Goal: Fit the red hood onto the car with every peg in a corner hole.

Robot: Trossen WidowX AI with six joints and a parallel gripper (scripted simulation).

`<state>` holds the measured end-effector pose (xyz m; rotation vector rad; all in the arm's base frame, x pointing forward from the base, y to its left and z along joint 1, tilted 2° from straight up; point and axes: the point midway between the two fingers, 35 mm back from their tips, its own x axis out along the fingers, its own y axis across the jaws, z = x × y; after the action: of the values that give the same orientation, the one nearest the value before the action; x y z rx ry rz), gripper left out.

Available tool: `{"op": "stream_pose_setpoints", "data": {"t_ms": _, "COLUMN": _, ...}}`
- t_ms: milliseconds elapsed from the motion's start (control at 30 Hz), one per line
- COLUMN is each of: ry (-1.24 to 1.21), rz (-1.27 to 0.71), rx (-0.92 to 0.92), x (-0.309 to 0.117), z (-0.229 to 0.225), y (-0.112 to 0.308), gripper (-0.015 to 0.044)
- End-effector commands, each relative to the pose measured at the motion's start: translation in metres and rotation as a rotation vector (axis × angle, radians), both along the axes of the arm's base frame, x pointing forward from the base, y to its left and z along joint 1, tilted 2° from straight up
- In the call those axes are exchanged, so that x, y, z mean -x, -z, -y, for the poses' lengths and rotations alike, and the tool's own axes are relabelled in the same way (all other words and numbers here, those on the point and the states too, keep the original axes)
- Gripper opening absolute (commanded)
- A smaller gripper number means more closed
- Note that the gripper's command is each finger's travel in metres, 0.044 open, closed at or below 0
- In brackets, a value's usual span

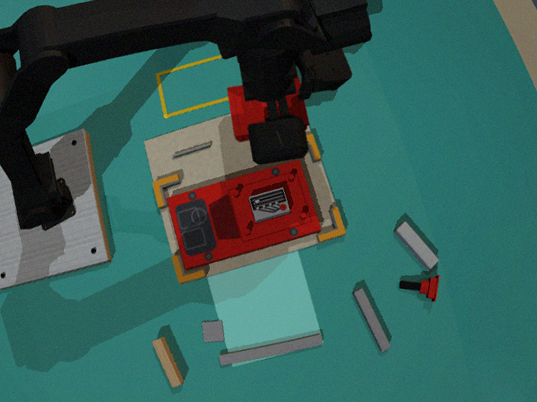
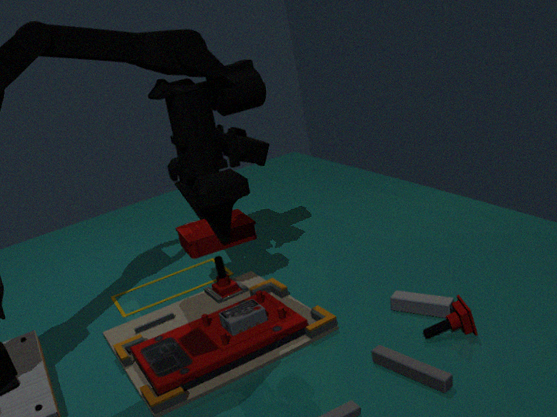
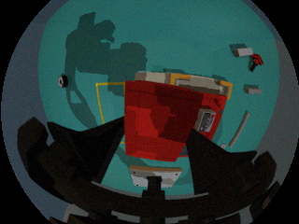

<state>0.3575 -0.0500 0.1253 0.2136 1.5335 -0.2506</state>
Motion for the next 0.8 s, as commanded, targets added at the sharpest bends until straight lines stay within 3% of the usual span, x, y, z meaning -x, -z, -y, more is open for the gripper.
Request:
{"op": "stream_pose_setpoints", "data": {"t_ms": 0, "ry": -0.015, "rz": 0.005, "rx": -0.001, "x": 0.004, "z": 0.012, "y": -0.002, "gripper": 0.0000}}
{"op": "stream_pose_setpoints", "data": {"t_ms": 767, "ry": -0.097, "rz": 0.002, "rx": 0.008, "x": 0.037, "z": 0.087, "y": -0.005, "gripper": 0.0000}}
